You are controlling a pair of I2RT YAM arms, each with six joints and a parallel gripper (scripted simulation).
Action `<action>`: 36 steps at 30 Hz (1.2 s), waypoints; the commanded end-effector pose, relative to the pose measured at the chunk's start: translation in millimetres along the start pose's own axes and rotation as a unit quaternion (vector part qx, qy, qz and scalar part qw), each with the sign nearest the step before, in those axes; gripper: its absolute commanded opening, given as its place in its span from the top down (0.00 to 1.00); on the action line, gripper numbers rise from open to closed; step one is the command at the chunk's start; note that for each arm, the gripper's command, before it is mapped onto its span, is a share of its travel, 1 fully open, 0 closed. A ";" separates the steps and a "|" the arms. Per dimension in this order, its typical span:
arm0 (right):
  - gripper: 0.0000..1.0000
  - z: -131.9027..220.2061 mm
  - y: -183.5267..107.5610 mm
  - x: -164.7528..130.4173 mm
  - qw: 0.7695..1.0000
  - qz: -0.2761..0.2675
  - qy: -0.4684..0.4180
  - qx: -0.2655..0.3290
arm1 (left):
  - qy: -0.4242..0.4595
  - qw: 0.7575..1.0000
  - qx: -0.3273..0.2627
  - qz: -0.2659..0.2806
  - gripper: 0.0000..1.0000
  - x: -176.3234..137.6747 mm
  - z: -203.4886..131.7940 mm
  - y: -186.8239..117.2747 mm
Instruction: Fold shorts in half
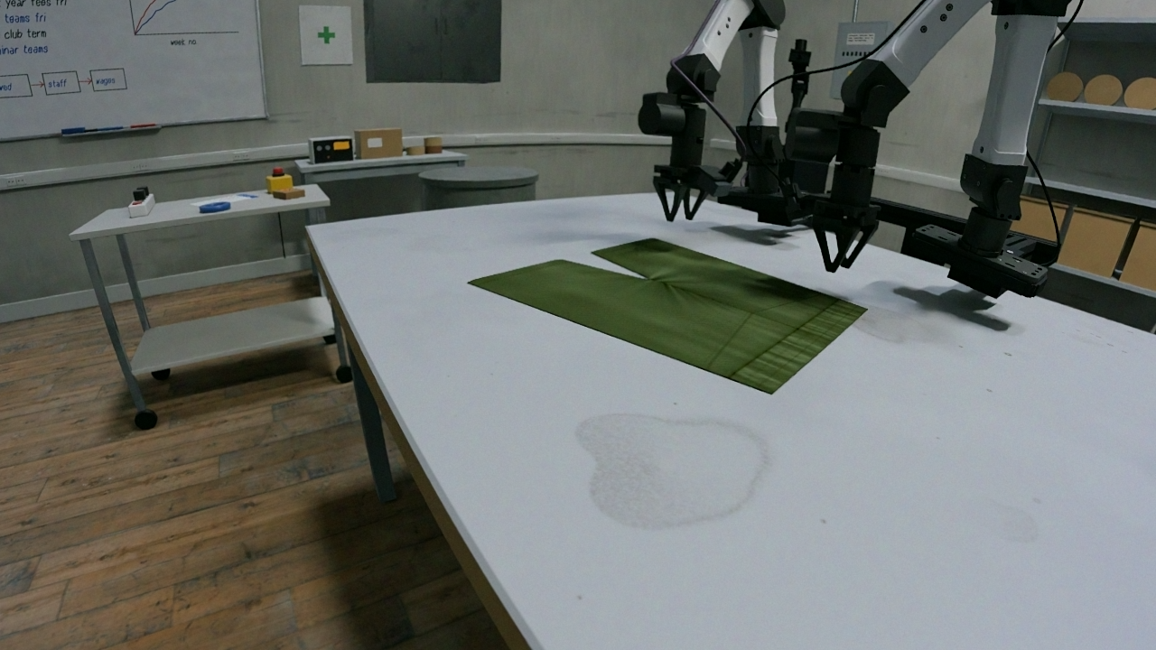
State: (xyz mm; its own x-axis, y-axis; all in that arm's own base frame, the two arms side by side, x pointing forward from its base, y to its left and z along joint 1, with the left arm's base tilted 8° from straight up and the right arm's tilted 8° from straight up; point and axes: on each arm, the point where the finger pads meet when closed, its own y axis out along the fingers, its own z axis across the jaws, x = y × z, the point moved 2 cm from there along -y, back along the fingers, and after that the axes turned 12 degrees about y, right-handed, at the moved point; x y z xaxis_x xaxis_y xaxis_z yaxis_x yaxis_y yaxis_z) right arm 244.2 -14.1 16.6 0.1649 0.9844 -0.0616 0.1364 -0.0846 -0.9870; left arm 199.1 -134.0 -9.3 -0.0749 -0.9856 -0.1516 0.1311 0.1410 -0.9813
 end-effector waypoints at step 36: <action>0.44 -13.8 41.4 1.4 1.000 0.001 -0.006 -0.030 | 0.002 1.000 0.016 -0.017 0.44 7.4 5.9 45.1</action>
State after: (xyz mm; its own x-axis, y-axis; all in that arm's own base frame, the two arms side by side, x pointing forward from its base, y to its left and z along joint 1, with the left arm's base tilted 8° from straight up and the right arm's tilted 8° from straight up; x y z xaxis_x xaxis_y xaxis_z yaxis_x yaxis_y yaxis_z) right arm 256.9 -17.8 -21.5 0.1598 0.9851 -0.0637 0.1709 -0.0912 -0.9811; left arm 209.9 -135.1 -49.2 -0.0774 -0.9884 -0.1305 0.1583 0.1171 -0.9804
